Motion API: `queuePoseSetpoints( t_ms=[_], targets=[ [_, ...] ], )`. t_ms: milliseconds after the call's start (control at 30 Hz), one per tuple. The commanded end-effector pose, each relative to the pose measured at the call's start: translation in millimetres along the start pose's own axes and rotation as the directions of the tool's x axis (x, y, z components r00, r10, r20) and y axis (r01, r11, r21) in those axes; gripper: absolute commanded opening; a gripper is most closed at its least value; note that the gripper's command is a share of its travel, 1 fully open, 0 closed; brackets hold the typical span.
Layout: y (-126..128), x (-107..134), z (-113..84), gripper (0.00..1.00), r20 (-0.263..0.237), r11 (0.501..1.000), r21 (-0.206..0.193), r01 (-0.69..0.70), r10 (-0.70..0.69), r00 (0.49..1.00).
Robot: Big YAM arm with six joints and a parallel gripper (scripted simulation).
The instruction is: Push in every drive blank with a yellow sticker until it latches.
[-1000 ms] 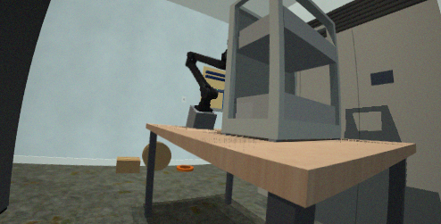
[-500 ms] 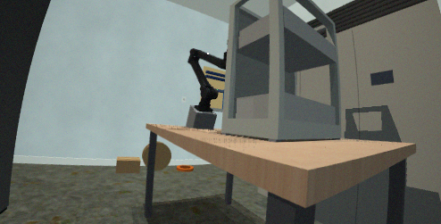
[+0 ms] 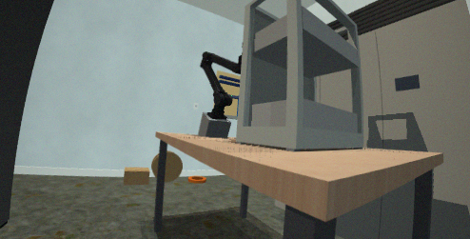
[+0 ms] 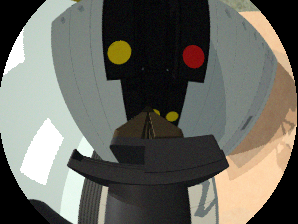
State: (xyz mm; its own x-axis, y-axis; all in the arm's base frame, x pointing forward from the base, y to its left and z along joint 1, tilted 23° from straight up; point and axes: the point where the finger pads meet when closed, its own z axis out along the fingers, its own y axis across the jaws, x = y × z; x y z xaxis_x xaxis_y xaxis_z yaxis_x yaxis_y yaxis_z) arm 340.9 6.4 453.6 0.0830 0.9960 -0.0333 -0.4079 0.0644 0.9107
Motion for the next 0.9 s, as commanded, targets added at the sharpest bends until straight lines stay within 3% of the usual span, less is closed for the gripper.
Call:
queuePoseSetpoints(
  t_ms=[0,500,567,633,667,867],
  targets=[
    [-1.5,-5.9,15.6,0.00,0.020,1.000,0.023,-0.004,0.004,1.000],
    [-6.0,-5.8,13.7,0.00,0.020,1.000,0.030,-0.003,0.003,1.000],
    [-23.0,-5.2,5.1,0.00,0.018,0.998,0.060,0.001,-0.002,1.000],
    [-23.1,-5.3,0.1,0.00,0.019,0.998,0.060,0.001,-0.002,1.000],
    [-12.8,-6.6,-7.2,0.00,0.021,0.999,0.035,0.000,0.000,1.000],
    [-14.7,0.8,-42.0,0.00,0.000,0.999,0.036,0.011,-0.011,1.000]
  ],
)
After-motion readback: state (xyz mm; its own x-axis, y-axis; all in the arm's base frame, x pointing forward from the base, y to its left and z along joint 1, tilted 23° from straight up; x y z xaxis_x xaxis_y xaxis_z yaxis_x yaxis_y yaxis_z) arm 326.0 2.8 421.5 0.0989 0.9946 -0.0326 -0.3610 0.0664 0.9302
